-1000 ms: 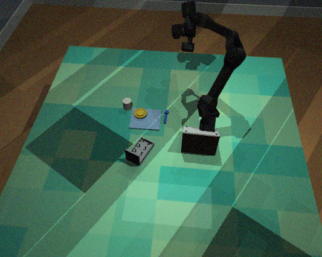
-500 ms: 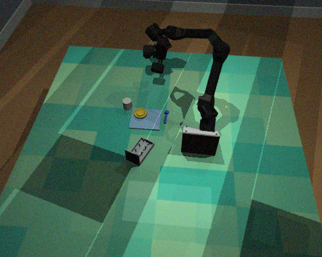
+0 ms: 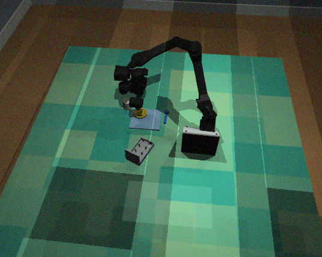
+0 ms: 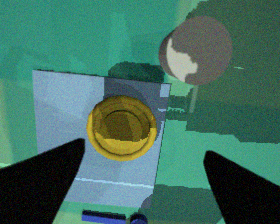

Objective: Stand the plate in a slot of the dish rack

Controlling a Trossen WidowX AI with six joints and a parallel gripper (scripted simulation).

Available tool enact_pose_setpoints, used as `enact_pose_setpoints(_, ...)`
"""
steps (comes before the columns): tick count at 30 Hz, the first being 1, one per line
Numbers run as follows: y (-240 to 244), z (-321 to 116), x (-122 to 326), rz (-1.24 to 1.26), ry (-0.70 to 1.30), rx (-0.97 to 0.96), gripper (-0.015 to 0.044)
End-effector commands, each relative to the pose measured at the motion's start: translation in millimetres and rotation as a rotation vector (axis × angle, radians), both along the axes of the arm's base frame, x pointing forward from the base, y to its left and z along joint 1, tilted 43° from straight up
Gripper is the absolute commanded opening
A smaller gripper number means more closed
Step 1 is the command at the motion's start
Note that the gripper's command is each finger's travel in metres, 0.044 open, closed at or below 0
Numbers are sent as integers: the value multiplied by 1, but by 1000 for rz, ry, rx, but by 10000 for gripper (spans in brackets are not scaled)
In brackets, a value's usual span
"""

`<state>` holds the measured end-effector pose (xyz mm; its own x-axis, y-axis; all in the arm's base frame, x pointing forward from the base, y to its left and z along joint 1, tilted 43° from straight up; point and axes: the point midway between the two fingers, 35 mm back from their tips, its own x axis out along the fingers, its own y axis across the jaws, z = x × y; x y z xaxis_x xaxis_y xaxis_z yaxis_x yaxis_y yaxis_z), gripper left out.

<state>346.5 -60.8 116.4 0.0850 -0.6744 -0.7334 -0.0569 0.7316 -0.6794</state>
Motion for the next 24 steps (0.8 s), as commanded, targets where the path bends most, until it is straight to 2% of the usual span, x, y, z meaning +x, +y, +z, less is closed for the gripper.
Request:
enact_pose_setpoints(1, 15, -17, -5, -20, 22, 3, 400)
enact_pose_setpoints(24, -7, -40, -4, -20, 22, 3, 400)
